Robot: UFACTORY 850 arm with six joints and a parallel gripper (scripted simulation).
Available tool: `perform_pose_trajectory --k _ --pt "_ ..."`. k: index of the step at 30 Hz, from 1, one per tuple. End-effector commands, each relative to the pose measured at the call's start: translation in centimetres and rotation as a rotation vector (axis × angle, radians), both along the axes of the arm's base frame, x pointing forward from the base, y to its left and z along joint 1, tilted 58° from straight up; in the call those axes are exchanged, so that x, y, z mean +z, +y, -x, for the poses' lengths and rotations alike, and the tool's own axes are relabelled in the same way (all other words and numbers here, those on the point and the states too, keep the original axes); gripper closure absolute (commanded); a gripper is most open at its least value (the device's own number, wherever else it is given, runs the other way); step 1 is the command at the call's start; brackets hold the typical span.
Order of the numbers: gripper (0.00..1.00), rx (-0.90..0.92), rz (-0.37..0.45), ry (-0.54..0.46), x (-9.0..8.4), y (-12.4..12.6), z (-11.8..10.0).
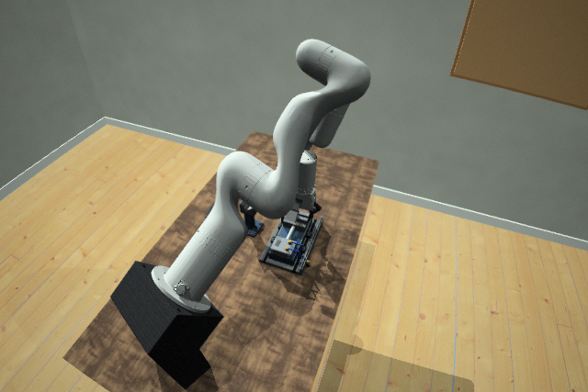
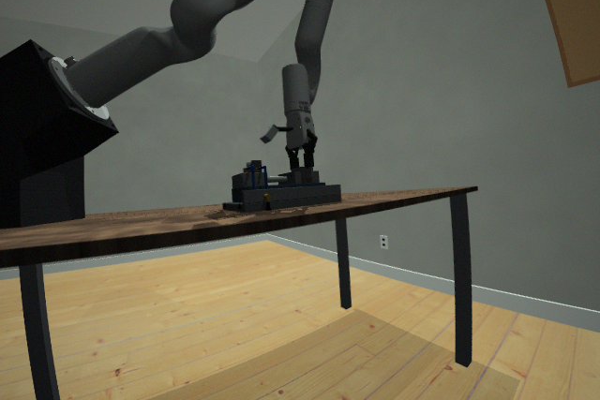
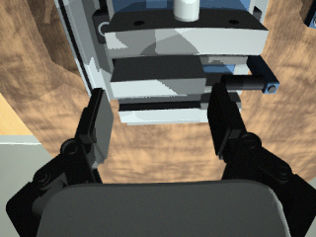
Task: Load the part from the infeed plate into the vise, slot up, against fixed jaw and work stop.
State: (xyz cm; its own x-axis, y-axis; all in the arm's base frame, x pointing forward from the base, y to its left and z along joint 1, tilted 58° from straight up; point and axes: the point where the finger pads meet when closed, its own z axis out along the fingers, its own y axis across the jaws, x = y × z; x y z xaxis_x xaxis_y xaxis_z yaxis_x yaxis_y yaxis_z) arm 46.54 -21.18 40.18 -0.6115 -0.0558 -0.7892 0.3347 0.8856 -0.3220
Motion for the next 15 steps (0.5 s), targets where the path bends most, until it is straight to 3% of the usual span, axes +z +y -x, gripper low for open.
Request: perform_pose_trajectory --k 1,15 --pt "0.19 -0.001 0.001 0.001 0.3 0.2 0.3" --pt "0.19 -0.001 0.001 0.001 2.5 2.2 3.3"
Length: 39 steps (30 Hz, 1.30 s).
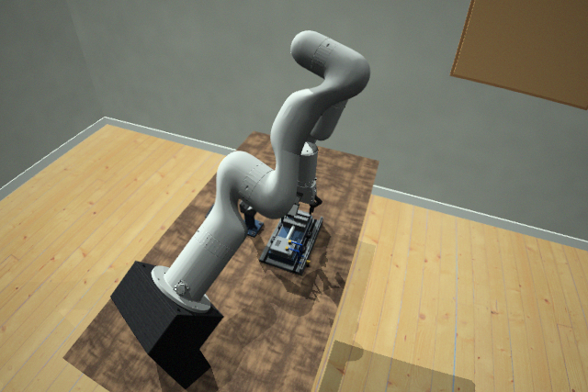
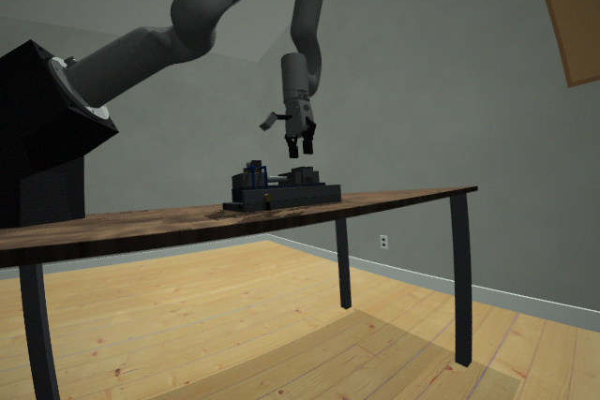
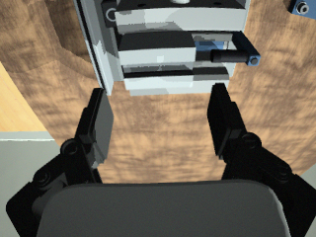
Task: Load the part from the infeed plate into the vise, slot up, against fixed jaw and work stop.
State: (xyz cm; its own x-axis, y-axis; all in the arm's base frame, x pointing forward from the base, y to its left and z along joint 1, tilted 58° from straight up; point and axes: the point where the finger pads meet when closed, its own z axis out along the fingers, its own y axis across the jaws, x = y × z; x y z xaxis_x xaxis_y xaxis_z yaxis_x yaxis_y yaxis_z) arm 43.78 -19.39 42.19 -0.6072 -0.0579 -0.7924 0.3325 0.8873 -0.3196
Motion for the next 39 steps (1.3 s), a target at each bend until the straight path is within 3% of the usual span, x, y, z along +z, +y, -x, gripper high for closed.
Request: perform_pose_trajectory --k 1,21,22,39 --pt "0.19 -0.006 0.002 0.006 0.6 0.5 0.7" --pt "0.19 -0.006 0.002 0.006 1.3 1.1 1.7" --pt "1.00 -0.006 0.002 0.006 1.3 1.1 1.7" --pt "1.00 -0.006 0.002 0.006 1.3 1.1 1.7"
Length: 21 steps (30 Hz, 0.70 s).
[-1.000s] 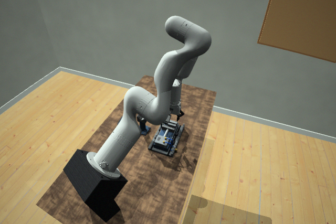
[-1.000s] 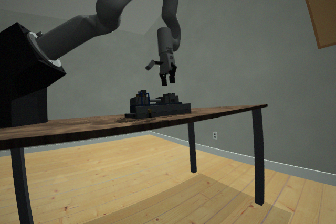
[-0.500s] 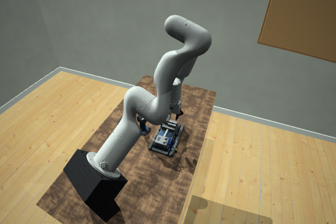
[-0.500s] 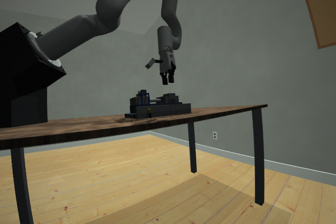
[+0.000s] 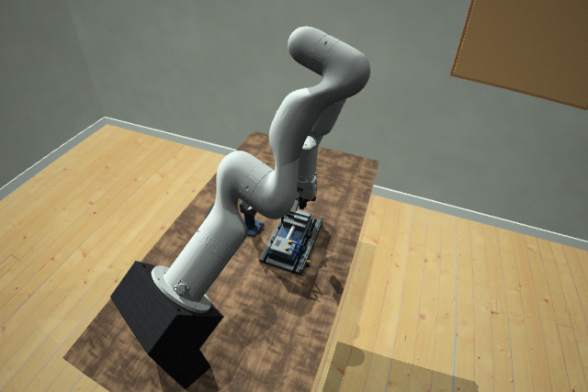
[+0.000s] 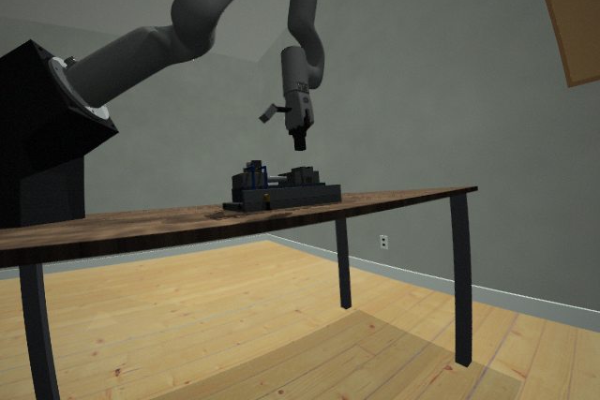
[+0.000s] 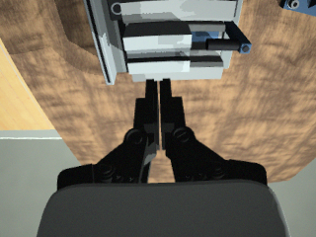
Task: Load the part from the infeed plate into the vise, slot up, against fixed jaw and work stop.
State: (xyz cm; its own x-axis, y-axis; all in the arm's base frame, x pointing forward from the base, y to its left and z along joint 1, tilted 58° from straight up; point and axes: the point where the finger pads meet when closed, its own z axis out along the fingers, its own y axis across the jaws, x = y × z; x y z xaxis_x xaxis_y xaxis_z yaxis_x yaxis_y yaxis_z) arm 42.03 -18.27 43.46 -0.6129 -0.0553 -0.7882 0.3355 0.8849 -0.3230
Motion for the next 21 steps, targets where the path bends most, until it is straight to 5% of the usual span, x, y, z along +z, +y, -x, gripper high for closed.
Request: perform_pose_trajectory --k 1,17,21 --pt "1.00 0.000 0.000 -0.001 0.1 0.0 0.0" --pt "1.00 0.000 0.000 -0.001 0.1 0.0 0.0" --pt "1.00 0.001 0.000 -0.005 1.1 -2.3 0.8"
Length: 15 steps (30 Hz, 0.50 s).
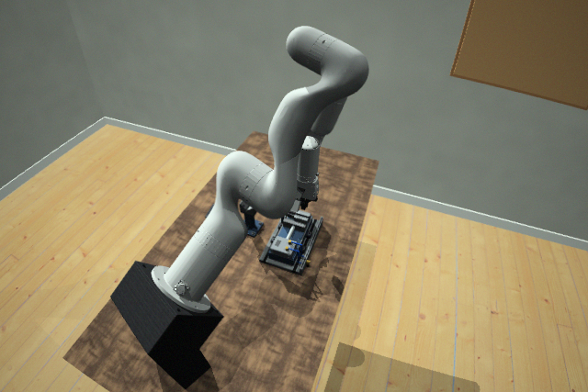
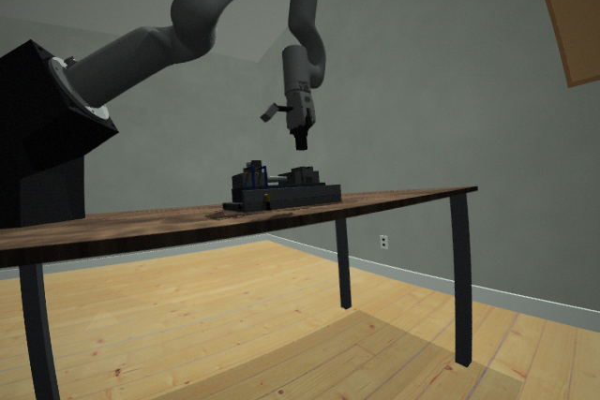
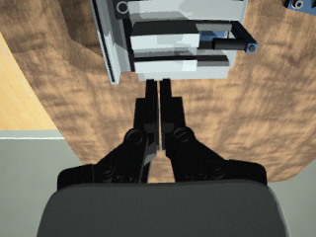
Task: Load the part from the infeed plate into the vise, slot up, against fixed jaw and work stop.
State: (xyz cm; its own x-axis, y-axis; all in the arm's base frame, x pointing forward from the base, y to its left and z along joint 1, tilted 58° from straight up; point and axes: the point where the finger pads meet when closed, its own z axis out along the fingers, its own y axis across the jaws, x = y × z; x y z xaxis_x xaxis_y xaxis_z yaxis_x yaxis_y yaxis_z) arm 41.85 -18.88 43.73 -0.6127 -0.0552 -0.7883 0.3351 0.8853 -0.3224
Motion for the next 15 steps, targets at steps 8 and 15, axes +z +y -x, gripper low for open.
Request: perform_pose_trajectory --k 8,15 --pt "1.00 -0.001 0.001 0.000 1.44 -3.27 1.38" --pt "1.00 -0.001 0.001 0.000 1.44 -3.27 1.38"
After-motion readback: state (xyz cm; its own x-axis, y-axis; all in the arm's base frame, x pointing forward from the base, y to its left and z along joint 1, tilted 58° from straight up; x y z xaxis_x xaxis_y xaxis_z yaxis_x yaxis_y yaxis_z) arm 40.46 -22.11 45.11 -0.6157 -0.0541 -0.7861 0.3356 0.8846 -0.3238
